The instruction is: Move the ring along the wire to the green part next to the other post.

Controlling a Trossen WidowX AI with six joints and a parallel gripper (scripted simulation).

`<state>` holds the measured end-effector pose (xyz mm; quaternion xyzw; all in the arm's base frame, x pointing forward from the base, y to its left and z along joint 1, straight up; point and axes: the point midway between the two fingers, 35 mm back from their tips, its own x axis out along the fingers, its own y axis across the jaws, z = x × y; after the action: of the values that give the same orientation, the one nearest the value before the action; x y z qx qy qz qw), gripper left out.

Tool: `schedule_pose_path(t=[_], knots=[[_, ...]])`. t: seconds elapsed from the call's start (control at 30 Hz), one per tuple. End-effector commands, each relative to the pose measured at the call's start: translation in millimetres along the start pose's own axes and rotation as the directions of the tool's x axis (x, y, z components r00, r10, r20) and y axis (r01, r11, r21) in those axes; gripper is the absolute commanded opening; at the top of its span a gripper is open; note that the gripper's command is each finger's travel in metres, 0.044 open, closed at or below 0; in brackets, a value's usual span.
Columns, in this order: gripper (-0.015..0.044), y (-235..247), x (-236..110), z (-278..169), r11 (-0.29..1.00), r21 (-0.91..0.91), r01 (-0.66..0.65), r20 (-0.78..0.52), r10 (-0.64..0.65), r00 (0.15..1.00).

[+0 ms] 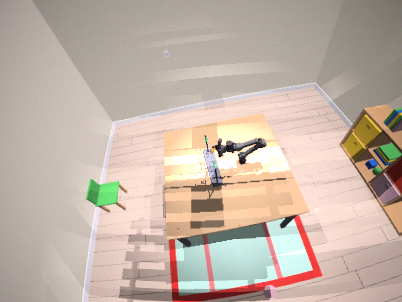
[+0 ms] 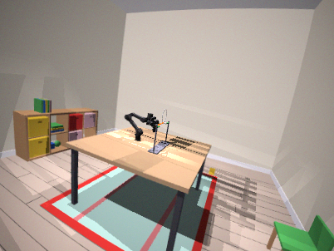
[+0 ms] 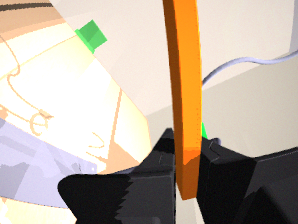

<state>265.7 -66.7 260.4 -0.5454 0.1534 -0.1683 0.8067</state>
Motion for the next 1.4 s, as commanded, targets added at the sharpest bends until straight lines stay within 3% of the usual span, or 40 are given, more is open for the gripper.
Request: schedule_pose_path(t=[0.0, 0.23, 0.53, 1.37], knots=[[-0.015, 18.2, -2.5, -1.0, 0.994, 0.093, -0.057, -0.015, 0.059, 0.998], [-0.015, 42.1, -7.9, 3.2, 0.961, 0.239, -0.137, -0.02, 0.145, 0.989], [-0.015, 71.7, -7.0, 13.5, 0.885, 0.412, -0.219, 0.068, 0.21, 0.975], [-0.015, 128.2, -42.5, 63.4, 0.528, 0.763, -0.374, 0.158, 0.409, 0.899]])
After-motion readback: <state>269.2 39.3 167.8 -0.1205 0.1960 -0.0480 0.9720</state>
